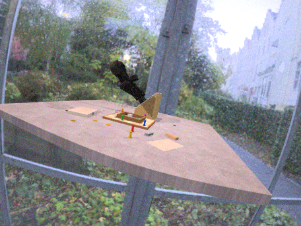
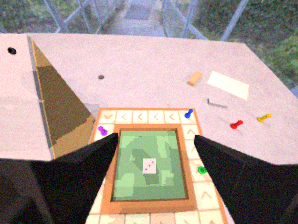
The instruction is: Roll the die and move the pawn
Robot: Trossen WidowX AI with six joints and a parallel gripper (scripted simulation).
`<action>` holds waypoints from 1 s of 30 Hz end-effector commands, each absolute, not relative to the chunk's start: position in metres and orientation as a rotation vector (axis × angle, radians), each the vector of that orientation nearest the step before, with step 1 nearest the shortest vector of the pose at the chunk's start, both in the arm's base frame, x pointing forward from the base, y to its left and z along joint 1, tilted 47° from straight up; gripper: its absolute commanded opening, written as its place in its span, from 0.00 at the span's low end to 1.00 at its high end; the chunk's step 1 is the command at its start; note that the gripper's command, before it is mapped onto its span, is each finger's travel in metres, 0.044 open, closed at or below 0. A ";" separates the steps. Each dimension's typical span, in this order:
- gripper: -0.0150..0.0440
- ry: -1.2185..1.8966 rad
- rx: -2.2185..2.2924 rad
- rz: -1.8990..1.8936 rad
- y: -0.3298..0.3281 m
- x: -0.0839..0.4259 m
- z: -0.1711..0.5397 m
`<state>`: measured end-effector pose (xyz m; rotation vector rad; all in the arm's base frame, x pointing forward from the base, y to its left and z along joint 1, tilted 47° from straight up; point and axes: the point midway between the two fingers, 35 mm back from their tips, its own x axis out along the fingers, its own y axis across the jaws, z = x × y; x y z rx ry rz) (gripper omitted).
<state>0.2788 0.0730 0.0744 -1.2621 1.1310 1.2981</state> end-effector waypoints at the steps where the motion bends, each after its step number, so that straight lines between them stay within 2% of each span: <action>1: 1.00 1.286 -1.324 1.242 0.069 0.275 0.061; 6: 1.00 1.657 -1.724 0.887 0.056 0.276 0.029; 9: 1.00 1.692 -1.871 0.750 0.057 0.280 0.026; 14: 1.00 1.679 -1.796 0.851 0.058 0.274 0.024; 23: 0.60 1.690 -1.526 0.384 -0.008 0.234 0.072; 30: 0.59 1.647 -1.283 0.008 -0.056 0.185 0.091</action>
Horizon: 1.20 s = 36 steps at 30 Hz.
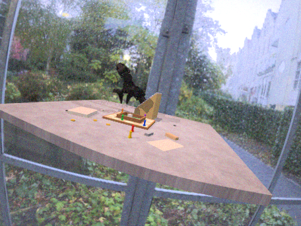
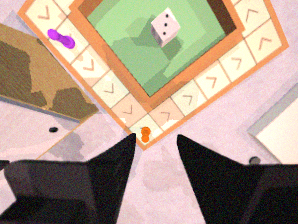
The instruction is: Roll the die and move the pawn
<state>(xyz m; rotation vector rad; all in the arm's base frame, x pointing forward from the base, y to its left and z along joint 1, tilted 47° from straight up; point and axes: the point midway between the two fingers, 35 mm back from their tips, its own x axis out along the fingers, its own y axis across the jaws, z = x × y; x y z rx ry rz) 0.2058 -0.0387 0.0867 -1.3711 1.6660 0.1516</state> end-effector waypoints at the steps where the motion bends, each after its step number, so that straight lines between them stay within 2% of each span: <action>1: 0.59 1.645 -1.277 -0.001 -0.057 0.184 0.091; 36: 0.59 1.645 -1.276 -0.001 -0.090 0.185 0.057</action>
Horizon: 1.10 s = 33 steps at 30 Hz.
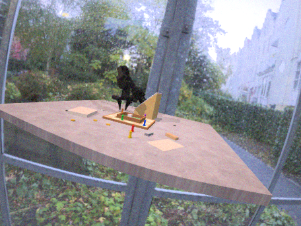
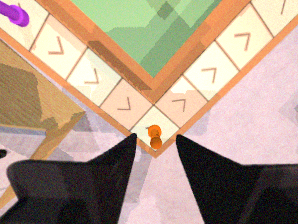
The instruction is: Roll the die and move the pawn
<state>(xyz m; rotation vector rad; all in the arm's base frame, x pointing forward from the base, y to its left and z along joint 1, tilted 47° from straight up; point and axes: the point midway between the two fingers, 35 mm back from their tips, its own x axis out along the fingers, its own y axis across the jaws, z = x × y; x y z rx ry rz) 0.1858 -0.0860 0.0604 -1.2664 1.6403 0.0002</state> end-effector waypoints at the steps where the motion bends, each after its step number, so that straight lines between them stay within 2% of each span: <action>1: 0.59 1.645 -1.277 -0.001 -0.092 0.185 0.056; 7: 0.59 1.645 -1.278 -0.004 -0.097 0.185 0.052; 13: 0.33 1.645 -1.278 -0.004 -0.097 0.185 0.052; 19: 0.26 1.645 -1.278 -0.004 -0.097 0.185 0.052; 33: 0.25 1.633 -1.256 0.018 -0.065 0.192 0.075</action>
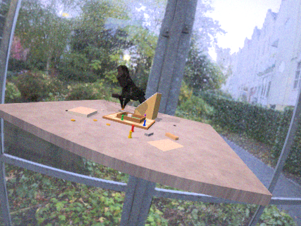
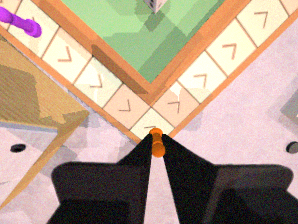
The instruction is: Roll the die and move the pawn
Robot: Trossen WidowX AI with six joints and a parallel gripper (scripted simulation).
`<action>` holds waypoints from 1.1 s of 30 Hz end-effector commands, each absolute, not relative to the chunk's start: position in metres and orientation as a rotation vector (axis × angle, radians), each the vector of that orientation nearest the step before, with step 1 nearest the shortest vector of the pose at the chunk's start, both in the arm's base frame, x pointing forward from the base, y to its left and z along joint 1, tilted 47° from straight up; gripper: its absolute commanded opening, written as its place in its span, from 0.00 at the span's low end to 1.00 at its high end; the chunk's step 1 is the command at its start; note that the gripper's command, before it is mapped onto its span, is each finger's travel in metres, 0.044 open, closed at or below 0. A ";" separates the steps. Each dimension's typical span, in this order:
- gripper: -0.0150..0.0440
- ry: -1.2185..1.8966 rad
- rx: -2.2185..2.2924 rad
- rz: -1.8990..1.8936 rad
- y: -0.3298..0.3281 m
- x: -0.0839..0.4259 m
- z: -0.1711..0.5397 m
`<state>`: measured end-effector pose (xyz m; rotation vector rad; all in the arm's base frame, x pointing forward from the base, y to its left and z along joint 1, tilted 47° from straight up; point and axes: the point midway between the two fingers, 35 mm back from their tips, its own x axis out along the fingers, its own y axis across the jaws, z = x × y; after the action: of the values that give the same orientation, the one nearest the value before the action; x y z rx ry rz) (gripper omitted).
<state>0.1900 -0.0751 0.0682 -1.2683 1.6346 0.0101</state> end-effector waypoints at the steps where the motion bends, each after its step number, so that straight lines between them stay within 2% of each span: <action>1: 0.25 1.633 -1.255 0.020 -0.061 0.192 0.078; 22: 0.25 1.647 -1.275 0.003 -0.005 0.180 0.139; 33: 0.25 1.640 -1.267 0.015 -0.010 0.237 0.119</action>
<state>0.2200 -0.0065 0.1242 -1.2606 1.6436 0.0160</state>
